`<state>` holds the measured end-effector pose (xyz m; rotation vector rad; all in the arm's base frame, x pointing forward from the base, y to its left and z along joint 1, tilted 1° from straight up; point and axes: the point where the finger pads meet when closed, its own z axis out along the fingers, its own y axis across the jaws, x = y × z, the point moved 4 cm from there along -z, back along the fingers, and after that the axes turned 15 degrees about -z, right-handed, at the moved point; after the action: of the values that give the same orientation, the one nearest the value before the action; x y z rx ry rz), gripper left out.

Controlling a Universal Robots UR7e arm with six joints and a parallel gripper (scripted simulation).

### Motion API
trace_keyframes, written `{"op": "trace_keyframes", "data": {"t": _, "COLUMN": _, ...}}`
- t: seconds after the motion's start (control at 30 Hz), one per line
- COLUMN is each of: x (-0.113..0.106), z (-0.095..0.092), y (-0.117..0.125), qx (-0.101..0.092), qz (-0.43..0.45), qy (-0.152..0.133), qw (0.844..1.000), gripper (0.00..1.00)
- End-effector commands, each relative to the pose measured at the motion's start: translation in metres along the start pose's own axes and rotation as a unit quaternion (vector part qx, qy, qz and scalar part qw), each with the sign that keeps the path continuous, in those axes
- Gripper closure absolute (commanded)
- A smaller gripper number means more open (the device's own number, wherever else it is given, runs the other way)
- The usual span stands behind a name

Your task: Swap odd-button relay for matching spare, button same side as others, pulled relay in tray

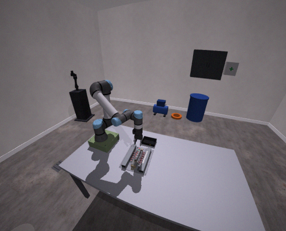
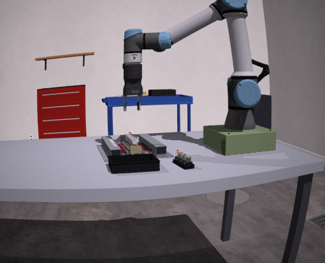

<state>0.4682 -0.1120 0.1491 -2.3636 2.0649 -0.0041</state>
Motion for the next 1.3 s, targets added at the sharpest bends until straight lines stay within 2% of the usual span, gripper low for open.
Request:
{"op": "trace_keyframes", "data": {"t": 0.0, "x": -0.005, "z": 0.016, "y": -0.005, "qx": 0.003, "qz": 0.0, "qy": 0.003, "qw": 1.0, "gripper": 0.0}}
{"op": "trace_keyframes", "data": {"t": 0.23, "x": -0.005, "z": 0.016, "y": -0.005, "qx": 0.003, "qz": 0.0, "qy": 0.003, "qw": 1.0, "gripper": 0.0}}
{"op": "trace_keyframes", "data": {"t": 0.4, "x": -0.027, "z": 0.069, "y": -0.011, "qx": 0.003, "qz": 0.0, "qy": 0.003, "qw": 1.0, "gripper": 0.0}}
{"op": "trace_keyframes", "data": {"t": 1.27, "x": -0.029, "z": 0.074, "y": -0.012, "qx": 0.003, "qz": 0.0, "qy": 0.003, "qw": 1.0, "gripper": 0.0}}
